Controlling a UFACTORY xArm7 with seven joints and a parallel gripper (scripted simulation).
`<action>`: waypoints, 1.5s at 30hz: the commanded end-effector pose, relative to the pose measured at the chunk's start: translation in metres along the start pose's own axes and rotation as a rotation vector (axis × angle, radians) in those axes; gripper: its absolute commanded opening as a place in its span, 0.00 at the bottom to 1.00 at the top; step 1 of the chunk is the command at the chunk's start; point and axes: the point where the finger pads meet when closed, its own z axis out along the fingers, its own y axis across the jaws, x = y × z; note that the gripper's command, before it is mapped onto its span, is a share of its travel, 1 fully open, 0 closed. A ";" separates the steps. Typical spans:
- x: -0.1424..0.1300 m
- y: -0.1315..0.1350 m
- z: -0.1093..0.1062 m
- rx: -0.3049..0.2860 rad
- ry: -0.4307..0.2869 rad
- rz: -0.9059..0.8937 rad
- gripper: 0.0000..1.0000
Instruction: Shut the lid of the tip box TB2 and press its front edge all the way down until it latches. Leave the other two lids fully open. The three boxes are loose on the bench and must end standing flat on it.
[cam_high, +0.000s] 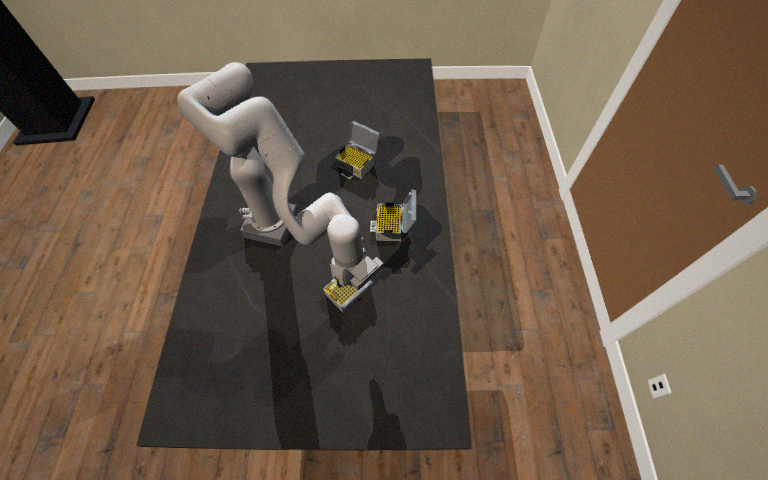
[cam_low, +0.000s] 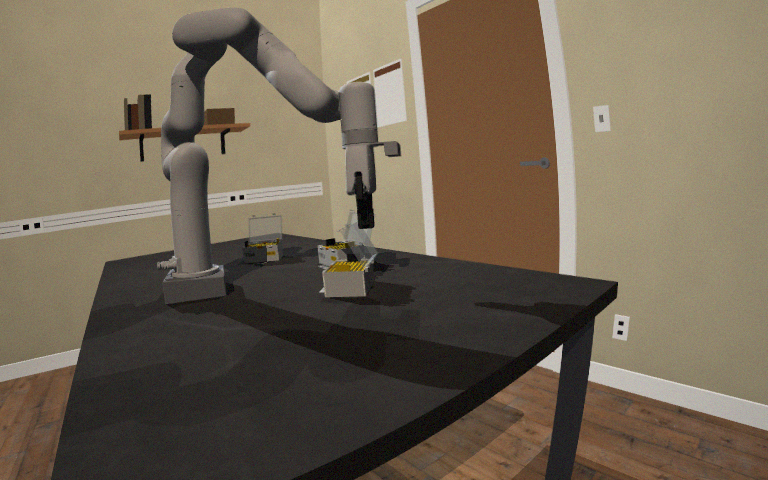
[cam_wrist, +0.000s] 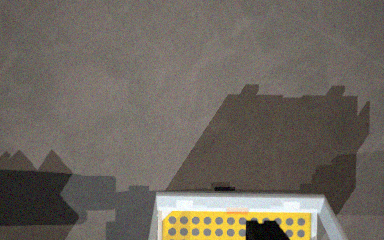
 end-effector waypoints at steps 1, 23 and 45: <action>-0.003 0.000 -0.002 0.000 0.005 0.000 0.00; -0.003 0.000 -0.008 0.000 0.005 0.000 0.00; -0.003 0.000 -0.044 0.000 0.005 0.000 0.00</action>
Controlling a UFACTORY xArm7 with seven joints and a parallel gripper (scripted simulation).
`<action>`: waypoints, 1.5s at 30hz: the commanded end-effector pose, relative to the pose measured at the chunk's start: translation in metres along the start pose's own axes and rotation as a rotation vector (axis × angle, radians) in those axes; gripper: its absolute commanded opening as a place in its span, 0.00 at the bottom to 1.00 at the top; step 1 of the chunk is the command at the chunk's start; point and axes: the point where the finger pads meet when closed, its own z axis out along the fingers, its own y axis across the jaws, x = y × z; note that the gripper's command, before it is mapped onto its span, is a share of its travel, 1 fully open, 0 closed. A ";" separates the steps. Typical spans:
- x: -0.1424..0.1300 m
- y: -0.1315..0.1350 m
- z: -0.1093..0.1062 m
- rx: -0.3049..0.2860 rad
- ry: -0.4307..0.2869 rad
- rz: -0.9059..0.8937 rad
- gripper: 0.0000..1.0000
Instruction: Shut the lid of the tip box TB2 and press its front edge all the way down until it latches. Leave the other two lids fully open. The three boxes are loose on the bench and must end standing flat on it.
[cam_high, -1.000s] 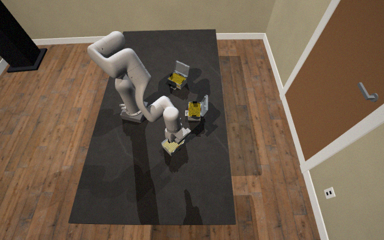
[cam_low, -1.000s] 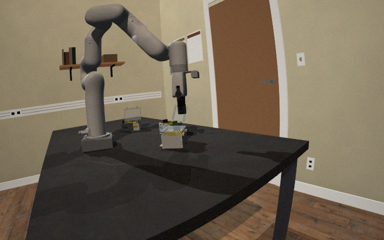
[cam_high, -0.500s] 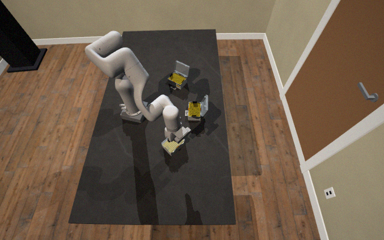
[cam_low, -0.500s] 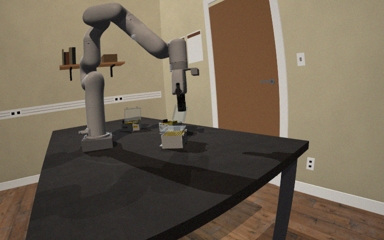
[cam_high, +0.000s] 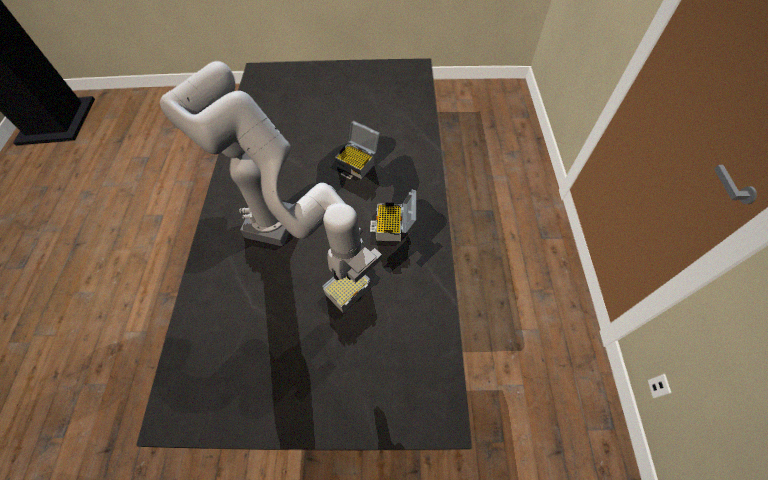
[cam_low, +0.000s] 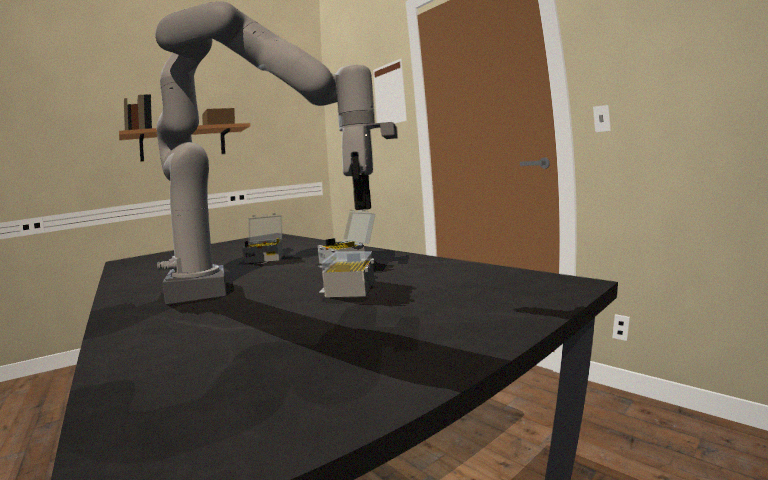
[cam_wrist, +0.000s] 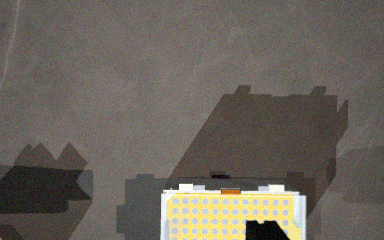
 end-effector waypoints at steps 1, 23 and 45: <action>0.001 0.000 -0.007 0.000 0.003 0.000 0.00; 0.001 0.000 -0.018 0.000 0.003 0.000 0.00; -0.001 0.000 -0.016 0.000 0.003 0.000 0.00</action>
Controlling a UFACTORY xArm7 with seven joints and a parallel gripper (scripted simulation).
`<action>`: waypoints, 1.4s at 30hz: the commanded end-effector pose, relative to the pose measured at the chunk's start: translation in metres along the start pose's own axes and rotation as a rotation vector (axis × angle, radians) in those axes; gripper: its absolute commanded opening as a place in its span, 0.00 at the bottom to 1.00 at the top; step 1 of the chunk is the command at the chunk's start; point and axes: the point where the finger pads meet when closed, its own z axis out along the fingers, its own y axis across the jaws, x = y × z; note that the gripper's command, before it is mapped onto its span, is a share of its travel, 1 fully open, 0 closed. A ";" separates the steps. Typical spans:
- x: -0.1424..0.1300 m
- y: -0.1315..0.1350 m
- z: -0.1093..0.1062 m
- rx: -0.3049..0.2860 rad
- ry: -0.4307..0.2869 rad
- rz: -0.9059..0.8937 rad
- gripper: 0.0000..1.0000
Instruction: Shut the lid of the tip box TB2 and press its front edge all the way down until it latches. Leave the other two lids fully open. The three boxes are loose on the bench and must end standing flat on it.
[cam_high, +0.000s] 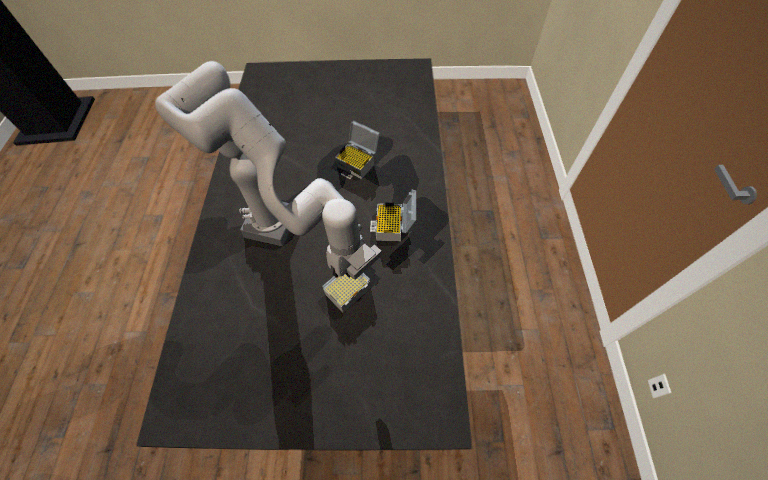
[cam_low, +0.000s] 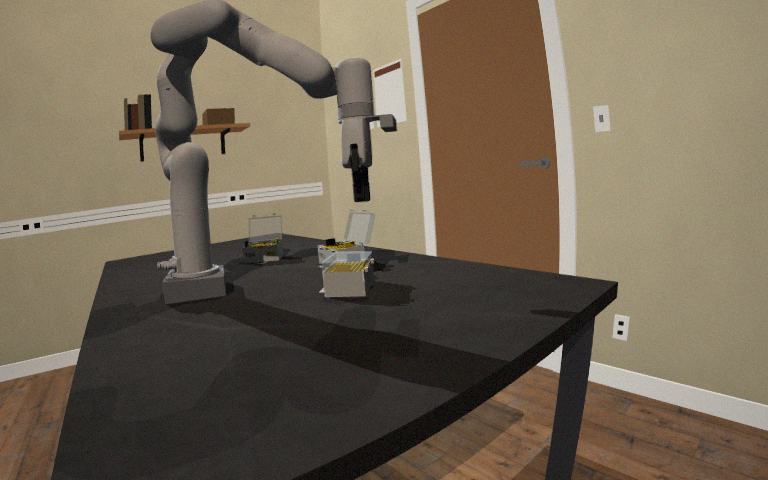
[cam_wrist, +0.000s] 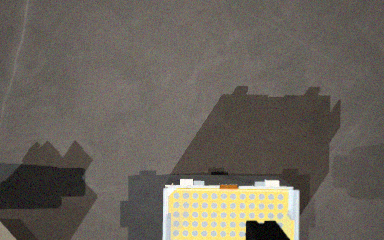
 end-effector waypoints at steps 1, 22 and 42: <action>-0.002 0.000 0.002 0.001 0.004 0.000 0.00; -0.036 0.000 0.037 0.001 0.004 0.000 0.00; -0.067 0.000 0.070 0.001 0.004 0.000 0.00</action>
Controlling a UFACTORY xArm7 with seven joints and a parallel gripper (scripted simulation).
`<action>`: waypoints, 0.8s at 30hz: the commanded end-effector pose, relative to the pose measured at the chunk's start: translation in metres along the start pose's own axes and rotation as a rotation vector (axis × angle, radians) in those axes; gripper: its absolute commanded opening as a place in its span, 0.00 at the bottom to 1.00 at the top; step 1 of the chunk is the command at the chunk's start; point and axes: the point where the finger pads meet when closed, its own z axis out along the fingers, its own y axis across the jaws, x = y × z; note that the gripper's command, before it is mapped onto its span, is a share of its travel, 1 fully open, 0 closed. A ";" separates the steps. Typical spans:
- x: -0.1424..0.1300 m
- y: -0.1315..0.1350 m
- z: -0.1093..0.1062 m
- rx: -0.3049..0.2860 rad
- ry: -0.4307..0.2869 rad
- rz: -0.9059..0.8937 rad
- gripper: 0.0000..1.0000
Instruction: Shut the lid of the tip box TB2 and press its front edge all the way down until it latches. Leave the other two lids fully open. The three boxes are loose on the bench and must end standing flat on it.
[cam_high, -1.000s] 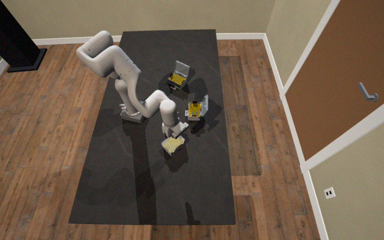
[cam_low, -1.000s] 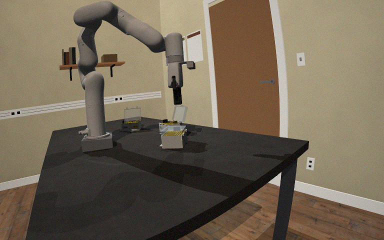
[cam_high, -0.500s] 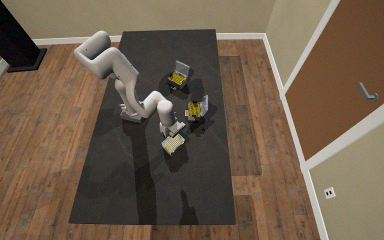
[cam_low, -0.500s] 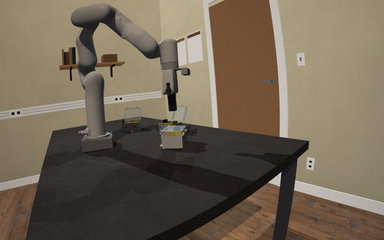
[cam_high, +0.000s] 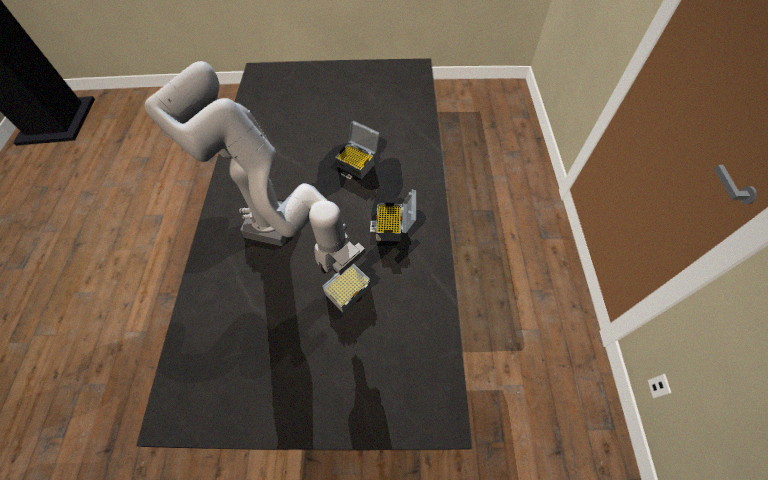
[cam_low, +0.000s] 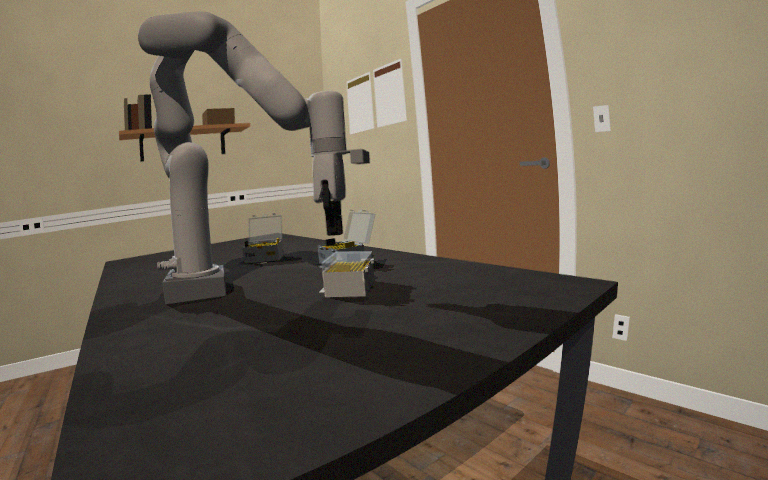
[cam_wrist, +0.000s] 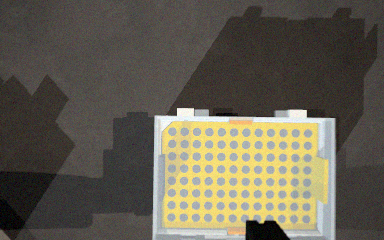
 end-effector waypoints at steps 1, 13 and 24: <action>-0.005 0.000 0.006 0.000 0.005 0.000 0.00; -0.007 0.000 0.008 0.000 0.005 0.000 0.00; -0.007 0.000 0.020 0.000 0.005 0.000 0.00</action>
